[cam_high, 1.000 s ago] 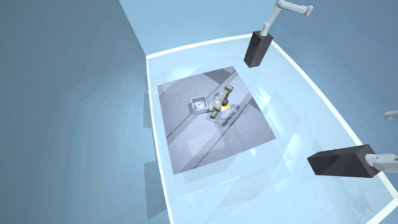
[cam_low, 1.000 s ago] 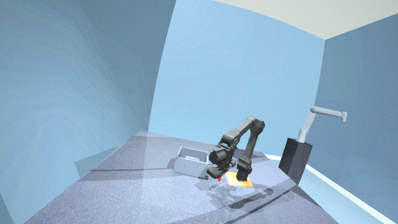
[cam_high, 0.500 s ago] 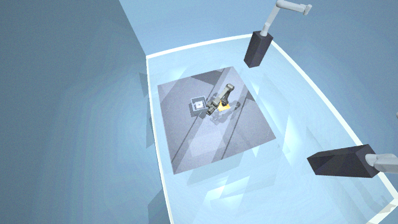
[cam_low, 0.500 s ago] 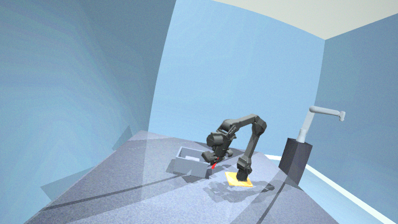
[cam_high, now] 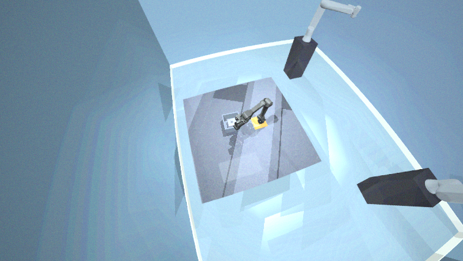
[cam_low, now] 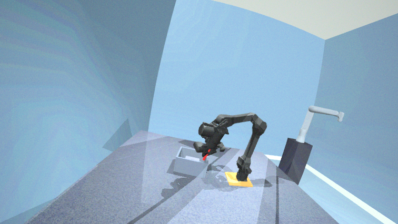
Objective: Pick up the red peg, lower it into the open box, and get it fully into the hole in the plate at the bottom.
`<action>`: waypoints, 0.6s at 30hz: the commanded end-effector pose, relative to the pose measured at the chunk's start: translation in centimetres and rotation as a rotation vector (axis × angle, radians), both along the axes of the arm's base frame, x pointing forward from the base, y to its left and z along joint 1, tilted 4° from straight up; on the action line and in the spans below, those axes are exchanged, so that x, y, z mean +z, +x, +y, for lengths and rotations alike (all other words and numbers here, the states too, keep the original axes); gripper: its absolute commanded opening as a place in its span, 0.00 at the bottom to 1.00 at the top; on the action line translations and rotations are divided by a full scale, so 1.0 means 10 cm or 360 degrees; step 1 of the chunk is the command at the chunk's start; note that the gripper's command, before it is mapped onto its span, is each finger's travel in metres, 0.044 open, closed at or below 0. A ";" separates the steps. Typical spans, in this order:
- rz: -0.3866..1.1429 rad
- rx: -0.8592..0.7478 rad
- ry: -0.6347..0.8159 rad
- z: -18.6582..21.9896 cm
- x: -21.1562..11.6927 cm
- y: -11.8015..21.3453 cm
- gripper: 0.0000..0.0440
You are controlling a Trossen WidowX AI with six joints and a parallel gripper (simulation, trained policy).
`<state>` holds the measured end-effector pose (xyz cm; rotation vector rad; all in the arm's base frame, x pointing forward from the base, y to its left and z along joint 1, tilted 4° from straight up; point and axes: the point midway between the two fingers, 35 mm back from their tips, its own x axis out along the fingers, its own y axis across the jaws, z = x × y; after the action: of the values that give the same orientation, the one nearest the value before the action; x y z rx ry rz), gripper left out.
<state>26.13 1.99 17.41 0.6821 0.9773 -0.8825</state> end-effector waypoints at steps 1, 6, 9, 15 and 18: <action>-0.0010 -0.0024 -0.0024 -0.10 -0.01 0.10 0.00; -0.0024 -0.0049 -0.0046 -0.30 -0.04 0.24 0.00; -0.0022 -0.0051 -0.0056 -0.41 -0.07 0.32 0.00; 0.0004 -0.0023 -0.0059 -0.61 -0.17 0.45 0.01; 0.0025 0.0008 -0.0055 -0.69 -0.23 0.50 0.01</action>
<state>30.85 -4.54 15.72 0.6529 0.9540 -0.9052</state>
